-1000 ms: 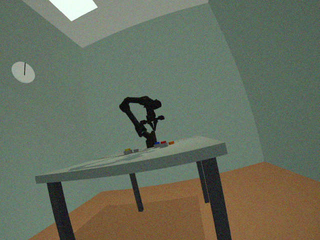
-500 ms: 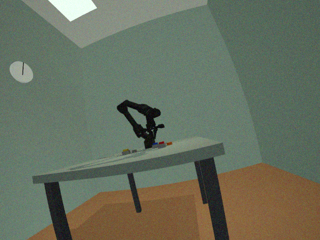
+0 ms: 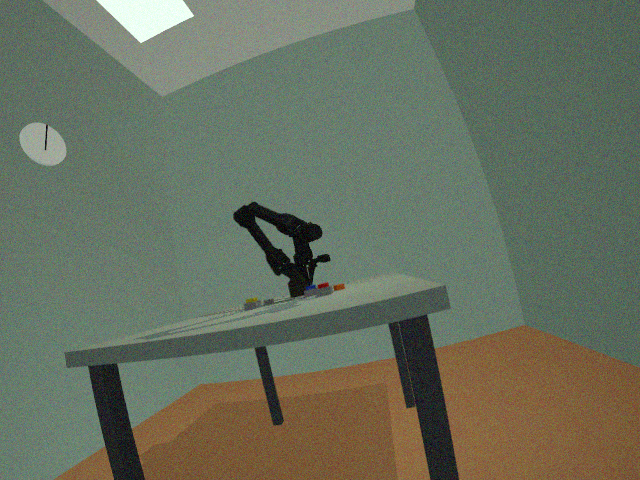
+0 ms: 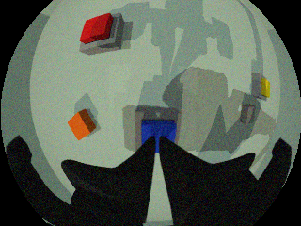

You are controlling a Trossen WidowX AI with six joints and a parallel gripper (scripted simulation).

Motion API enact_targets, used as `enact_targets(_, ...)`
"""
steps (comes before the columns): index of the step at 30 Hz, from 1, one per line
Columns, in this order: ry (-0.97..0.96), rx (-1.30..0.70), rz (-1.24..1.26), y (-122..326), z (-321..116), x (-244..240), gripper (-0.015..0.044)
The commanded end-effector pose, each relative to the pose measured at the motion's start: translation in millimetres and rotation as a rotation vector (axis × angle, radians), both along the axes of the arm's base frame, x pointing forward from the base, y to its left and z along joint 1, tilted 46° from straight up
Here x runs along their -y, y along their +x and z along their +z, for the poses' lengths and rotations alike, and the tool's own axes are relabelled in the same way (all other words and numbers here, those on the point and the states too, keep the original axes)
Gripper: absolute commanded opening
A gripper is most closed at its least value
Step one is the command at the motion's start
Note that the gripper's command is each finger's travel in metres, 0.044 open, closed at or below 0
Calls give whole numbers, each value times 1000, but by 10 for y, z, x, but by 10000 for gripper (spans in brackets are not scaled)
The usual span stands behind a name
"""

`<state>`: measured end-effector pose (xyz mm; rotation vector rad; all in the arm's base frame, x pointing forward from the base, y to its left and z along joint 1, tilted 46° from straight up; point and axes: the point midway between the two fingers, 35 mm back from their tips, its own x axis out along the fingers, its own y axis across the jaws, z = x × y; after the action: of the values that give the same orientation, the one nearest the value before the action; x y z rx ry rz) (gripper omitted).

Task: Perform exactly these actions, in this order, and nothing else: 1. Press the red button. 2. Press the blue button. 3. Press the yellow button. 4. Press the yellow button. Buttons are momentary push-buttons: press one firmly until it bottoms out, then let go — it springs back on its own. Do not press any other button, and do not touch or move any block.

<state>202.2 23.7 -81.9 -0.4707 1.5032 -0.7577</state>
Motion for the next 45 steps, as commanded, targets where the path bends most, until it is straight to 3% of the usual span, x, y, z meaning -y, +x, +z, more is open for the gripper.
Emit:
enact_targets(1, -7, -6, 5, -21, -50, 69, 20)
enact_targets(23, -3, -2, 0, -17, -48, 56, 20)
enact_targets(32, -4, -6, 5, 26, 241, -236, 20)
enact_targets(36, -3, -7, 5, 64, 591, -584, 20)
enact_targets(42, -1, -7, 5, 82, 630, -587, 20)
enact_targets(45, 22, -8, 12, 318, 903, -355, 20)
